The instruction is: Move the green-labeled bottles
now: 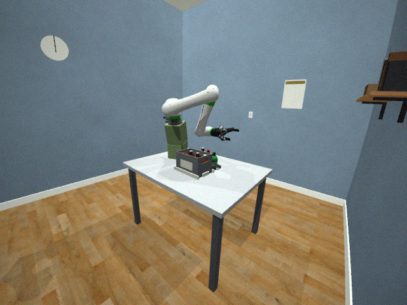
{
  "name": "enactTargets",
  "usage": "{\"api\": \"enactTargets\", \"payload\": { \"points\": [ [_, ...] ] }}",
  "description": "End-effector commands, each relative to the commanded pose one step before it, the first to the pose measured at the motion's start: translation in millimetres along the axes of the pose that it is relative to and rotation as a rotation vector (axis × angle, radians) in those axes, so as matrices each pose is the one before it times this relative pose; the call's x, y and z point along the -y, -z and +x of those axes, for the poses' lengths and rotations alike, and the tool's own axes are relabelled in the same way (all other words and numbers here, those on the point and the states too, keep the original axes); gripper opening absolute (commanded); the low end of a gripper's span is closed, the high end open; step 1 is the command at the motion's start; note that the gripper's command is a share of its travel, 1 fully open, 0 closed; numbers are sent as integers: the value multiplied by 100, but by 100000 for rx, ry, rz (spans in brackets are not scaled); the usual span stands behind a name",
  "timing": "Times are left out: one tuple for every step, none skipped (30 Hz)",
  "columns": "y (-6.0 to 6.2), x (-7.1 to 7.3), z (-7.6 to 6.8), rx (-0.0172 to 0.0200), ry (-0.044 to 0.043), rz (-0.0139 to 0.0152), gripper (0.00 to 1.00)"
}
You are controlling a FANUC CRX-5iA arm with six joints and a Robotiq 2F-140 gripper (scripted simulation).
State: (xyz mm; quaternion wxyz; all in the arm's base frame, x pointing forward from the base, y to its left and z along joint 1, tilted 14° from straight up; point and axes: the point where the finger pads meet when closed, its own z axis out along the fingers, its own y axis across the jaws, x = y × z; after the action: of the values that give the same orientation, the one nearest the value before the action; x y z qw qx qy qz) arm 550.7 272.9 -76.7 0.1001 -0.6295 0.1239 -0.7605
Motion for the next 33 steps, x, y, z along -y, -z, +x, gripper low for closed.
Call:
{"api": "enactTargets", "payload": {
  "points": [
    [-17, 66, 57, -90, -95, 68, 100],
    [0, 0, 0, 0, 0, 0, 100],
    [0, 0, 0, 0, 0, 0, 100],
    [0, 0, 0, 0, 0, 0, 100],
    [0, 0, 0, 0, 0, 0, 100],
    [0, 0, 0, 0, 0, 0, 100],
    [0, 0, 0, 0, 0, 0, 100],
    [0, 0, 0, 0, 0, 0, 100],
    [0, 0, 0, 0, 0, 0, 100],
    [0, 0, 0, 0, 0, 0, 100],
    [0, 0, 0, 0, 0, 0, 100],
    [0, 0, 0, 0, 0, 0, 100],
    [0, 0, 0, 0, 0, 0, 100],
    [0, 0, 0, 0, 0, 0, 100],
    [0, 0, 0, 0, 0, 0, 100],
    [0, 0, 0, 0, 0, 0, 100],
    [0, 0, 0, 0, 0, 0, 100],
    [-17, -19, 11, -18, 27, -65, 100],
    [-112, -128, 74, -117, 181, -430, 100],
    [-286, -328, 190, -295, 458, -1101, 100],
    [-517, -601, 348, -525, 819, -2020, 100],
    [-790, -932, 535, -771, 1219, -3138, 100],
    [-1084, -1305, 738, -995, 1609, -4407, 100],
    [-446, -526, 292, -377, 624, -1801, 100],
    [-517, -615, 339, -419, 706, -2109, 100],
    [-613, -735, 401, -472, 813, -2527, 100],
    [-614, -741, 400, -444, 786, -2558, 100],
    [-600, -727, 388, -404, 739, -2521, 100],
    [-597, -726, 383, -372, 706, -2528, 100],
    [-598, -731, 382, -342, 679, -2556, 100],
    [-597, -734, 378, -311, 650, -2575, 100],
    [-595, -736, 375, -278, 619, -2591, 100],
    [0, 0, 0, 0, 0, 0, 100]
  ]
}}
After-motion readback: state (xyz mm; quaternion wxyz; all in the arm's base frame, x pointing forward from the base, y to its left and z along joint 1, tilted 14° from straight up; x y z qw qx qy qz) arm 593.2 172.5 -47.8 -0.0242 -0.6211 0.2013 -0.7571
